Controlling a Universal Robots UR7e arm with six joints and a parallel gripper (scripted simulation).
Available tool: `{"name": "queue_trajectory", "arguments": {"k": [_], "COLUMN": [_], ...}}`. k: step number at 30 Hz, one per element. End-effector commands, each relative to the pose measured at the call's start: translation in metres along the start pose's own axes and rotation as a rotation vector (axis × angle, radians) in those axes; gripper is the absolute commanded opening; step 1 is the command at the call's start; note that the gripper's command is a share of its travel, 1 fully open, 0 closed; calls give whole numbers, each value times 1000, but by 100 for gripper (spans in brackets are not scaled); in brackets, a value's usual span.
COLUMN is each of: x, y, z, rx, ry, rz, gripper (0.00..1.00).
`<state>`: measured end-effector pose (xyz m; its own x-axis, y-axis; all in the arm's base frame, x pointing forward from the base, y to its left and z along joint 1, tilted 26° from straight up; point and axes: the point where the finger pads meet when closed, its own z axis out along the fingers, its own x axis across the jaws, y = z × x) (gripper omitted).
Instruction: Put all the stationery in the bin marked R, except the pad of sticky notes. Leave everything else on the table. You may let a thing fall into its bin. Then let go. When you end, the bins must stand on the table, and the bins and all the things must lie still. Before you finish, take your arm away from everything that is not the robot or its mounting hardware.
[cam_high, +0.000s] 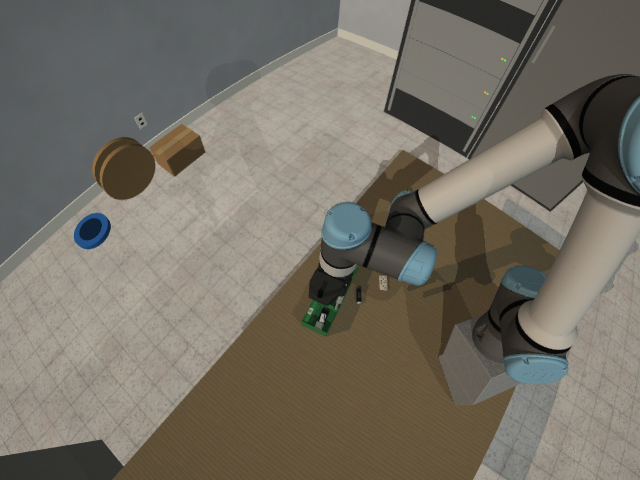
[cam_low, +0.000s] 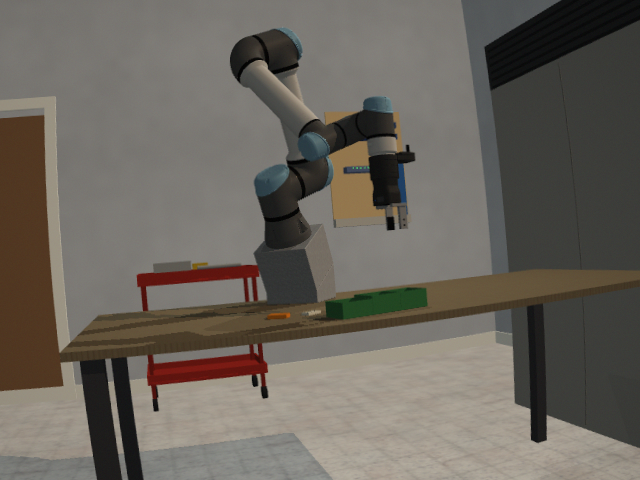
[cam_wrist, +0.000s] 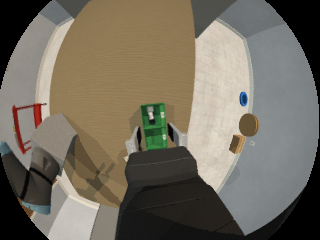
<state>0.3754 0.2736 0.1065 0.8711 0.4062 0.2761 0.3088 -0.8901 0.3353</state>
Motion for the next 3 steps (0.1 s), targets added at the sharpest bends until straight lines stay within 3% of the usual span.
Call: {"name": "queue_trajectory", "arguments": {"k": [1,3], "x": [0,0], "y": [0,0], "z": [0,0], "rx": [0,0], "ry": [1,1], "rz": [0,0], "gripper": [100,100]}}
